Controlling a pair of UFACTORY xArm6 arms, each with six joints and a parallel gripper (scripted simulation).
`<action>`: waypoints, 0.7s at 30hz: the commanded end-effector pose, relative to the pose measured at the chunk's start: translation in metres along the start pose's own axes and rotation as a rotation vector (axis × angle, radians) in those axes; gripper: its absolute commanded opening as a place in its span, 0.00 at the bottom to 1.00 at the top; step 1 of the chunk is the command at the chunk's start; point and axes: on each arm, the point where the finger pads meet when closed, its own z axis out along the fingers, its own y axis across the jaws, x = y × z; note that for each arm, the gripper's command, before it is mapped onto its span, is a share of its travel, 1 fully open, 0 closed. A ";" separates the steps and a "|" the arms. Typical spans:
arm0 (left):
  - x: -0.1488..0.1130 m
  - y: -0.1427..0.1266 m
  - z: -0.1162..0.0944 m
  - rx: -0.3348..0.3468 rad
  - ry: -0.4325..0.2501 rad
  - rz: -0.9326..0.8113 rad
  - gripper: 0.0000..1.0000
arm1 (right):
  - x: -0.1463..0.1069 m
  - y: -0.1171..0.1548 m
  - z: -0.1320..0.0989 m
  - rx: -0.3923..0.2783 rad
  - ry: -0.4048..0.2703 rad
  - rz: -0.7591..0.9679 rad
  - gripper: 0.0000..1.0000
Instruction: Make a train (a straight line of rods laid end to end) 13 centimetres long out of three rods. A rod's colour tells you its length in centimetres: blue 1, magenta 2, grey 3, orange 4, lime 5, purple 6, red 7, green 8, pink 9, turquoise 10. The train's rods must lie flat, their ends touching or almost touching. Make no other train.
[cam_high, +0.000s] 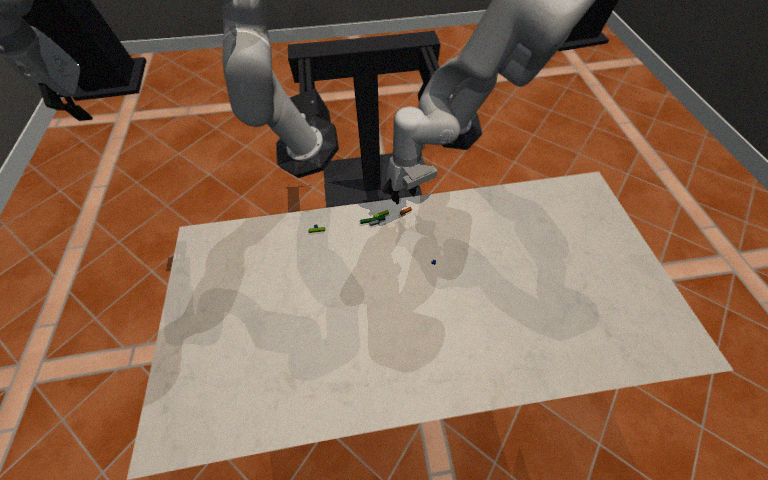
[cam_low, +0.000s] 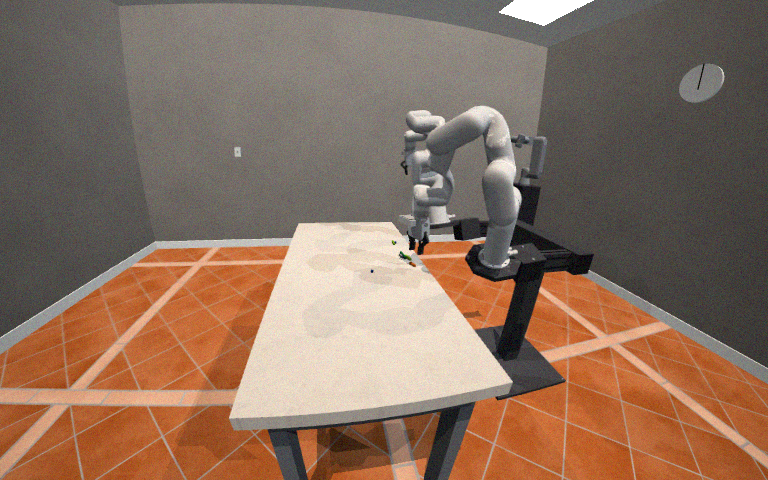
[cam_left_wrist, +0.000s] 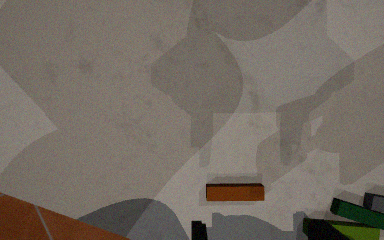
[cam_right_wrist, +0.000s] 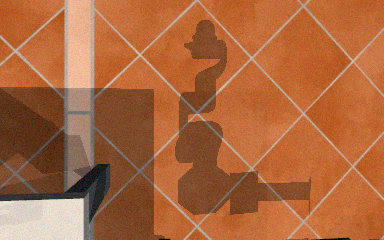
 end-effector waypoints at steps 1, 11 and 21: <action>0.001 0.000 -0.017 0.006 -0.004 0.001 0.60 | 0.001 0.000 -0.001 0.000 0.004 0.000 1.00; 0.001 0.000 -0.035 0.006 -0.004 0.001 1.00 | 0.001 0.000 -0.001 0.000 0.004 0.000 1.00; 0.001 0.000 -0.035 0.006 -0.004 0.001 1.00 | 0.001 0.000 -0.001 0.000 0.004 0.000 1.00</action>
